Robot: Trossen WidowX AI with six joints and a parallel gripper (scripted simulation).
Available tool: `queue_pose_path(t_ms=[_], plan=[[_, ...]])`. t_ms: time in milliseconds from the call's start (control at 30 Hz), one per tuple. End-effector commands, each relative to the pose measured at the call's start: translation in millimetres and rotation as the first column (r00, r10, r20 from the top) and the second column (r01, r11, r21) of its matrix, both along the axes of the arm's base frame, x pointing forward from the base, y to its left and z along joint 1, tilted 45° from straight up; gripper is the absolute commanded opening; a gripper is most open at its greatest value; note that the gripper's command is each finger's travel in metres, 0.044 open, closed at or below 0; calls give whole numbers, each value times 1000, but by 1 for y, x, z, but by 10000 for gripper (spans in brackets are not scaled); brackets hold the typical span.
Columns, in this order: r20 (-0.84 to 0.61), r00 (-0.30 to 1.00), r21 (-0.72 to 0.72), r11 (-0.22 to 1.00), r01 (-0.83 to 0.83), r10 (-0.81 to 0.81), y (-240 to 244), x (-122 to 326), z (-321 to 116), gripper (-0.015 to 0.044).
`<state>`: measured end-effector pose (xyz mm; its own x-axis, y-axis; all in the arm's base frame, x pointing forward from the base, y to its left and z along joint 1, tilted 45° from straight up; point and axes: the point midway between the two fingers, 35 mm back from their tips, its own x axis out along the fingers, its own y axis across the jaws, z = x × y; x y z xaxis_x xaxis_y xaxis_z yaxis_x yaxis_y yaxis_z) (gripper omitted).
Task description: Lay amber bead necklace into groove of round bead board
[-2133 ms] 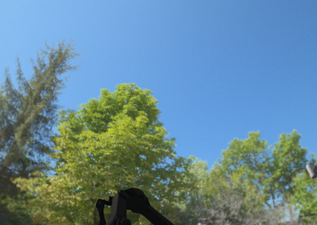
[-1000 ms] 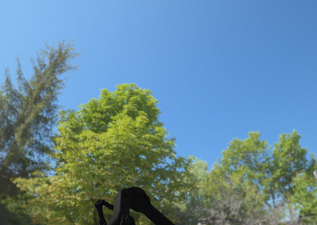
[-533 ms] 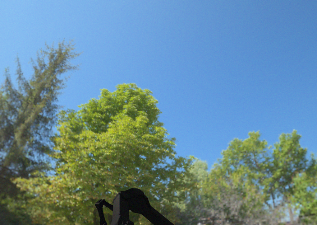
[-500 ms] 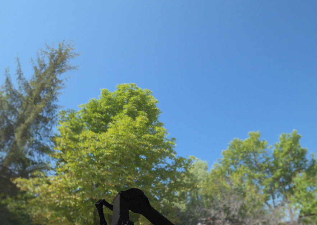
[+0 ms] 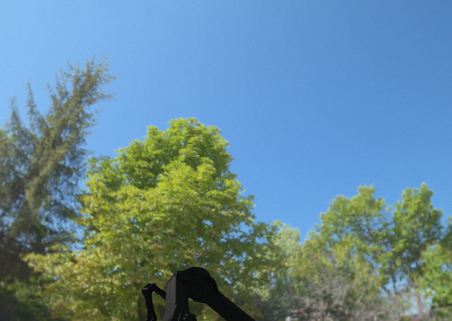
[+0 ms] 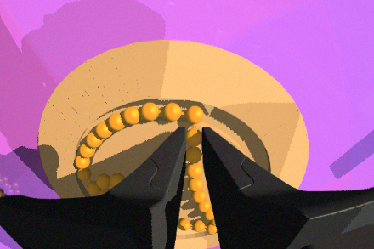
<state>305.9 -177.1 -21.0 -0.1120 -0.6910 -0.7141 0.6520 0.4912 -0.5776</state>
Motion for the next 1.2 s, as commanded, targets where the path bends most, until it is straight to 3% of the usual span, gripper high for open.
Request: queue_pose_path(t_ms=[0,1167], plan=[[1,1000,0,1000,1,-1,0,0,0,0],[-6,1000,-3,1000,0,0,-7,-2,12,0]])
